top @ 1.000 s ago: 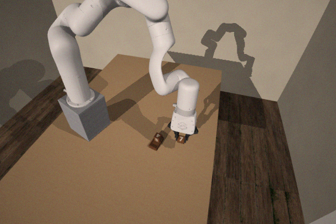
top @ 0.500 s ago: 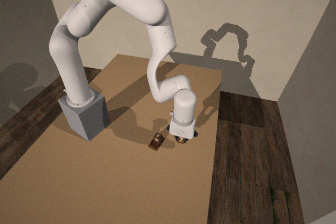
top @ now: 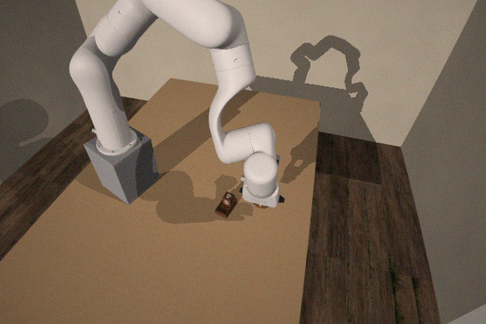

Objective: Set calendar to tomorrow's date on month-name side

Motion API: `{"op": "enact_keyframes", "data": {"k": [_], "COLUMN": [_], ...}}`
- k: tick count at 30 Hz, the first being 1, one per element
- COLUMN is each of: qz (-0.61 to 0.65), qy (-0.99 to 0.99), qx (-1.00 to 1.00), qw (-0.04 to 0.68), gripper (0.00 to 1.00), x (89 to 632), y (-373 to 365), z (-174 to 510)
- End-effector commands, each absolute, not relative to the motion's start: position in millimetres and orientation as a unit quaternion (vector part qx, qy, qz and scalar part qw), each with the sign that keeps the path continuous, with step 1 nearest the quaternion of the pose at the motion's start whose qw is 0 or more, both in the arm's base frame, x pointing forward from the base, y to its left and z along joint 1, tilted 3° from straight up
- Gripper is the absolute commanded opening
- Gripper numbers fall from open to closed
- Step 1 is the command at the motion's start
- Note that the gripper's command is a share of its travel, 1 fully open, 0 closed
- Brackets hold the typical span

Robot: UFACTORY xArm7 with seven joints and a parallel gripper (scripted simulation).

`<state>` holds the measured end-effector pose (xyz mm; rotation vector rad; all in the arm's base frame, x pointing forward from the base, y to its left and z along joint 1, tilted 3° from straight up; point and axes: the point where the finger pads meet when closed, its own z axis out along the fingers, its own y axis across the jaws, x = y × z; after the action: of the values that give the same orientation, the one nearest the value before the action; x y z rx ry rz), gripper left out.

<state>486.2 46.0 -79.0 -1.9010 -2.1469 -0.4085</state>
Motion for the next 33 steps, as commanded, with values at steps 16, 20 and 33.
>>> {"op": "enact_keyframes", "data": {"k": [16,20,33], "qz": [-0.237,-0.241,-0.316], "qy": [-0.711,-0.710,-0.675], "qx": [-0.621,-0.619,-0.584], "qw": [0.230,0.234,0.321], "gripper": [0.29,0.29,0.29], "x": [488.0,488.5,488.8], "y": [42.8,40.5,38.9], "z": [-80.4,-81.4,-83.5]}}
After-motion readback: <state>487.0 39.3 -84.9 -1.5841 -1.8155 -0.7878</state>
